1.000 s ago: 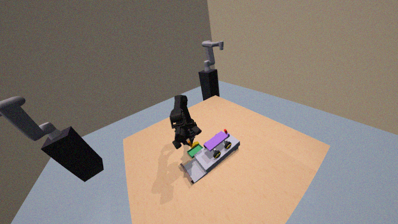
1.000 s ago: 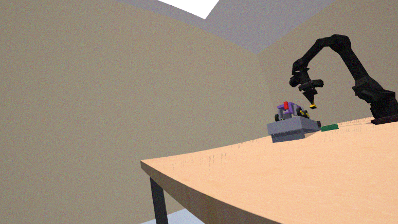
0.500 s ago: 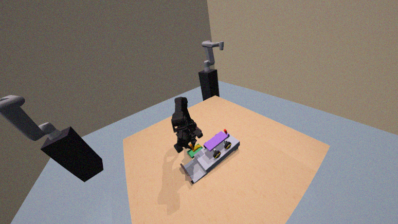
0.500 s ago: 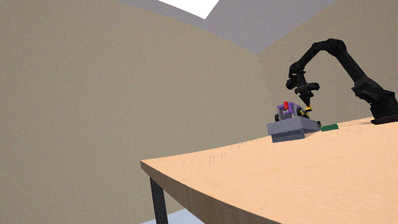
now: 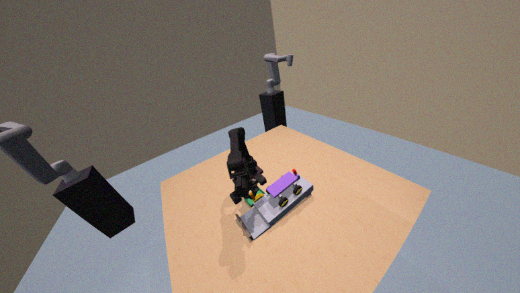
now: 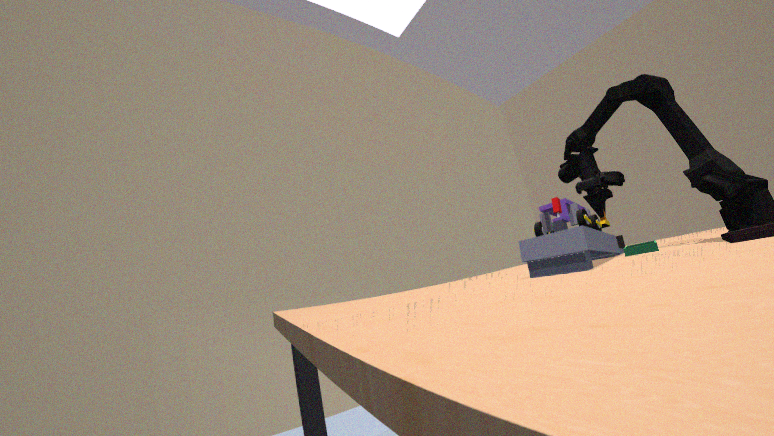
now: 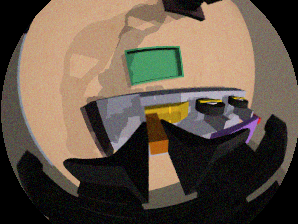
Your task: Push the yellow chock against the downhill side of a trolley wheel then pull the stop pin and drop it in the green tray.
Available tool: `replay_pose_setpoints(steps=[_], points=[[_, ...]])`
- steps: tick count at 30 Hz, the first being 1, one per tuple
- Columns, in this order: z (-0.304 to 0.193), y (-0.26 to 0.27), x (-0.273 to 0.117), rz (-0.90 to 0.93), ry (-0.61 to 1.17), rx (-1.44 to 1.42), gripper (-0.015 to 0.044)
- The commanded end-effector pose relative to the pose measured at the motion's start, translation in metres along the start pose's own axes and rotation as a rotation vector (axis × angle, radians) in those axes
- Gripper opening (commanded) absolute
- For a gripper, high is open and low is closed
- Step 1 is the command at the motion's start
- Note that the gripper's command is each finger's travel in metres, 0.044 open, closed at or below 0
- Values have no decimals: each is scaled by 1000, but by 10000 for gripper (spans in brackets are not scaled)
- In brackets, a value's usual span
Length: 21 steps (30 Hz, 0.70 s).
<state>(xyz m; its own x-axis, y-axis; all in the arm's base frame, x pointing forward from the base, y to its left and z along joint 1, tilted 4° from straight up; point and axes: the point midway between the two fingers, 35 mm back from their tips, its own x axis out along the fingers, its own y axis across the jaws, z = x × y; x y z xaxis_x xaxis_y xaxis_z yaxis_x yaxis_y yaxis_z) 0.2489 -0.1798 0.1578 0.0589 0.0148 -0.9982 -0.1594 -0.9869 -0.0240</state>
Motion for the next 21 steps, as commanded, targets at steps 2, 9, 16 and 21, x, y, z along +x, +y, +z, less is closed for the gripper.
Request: replay_pose_setpoints(steps=[2, 9, 16, 21], points=[[-1, -1, 13, -3, 3, 5, 0], [-1, -2, 29, -3, 3, 5, 0], [-1, -4, 29, -3, 3, 5, 0], [0, -9, 28, -4, 3, 5, 0]])
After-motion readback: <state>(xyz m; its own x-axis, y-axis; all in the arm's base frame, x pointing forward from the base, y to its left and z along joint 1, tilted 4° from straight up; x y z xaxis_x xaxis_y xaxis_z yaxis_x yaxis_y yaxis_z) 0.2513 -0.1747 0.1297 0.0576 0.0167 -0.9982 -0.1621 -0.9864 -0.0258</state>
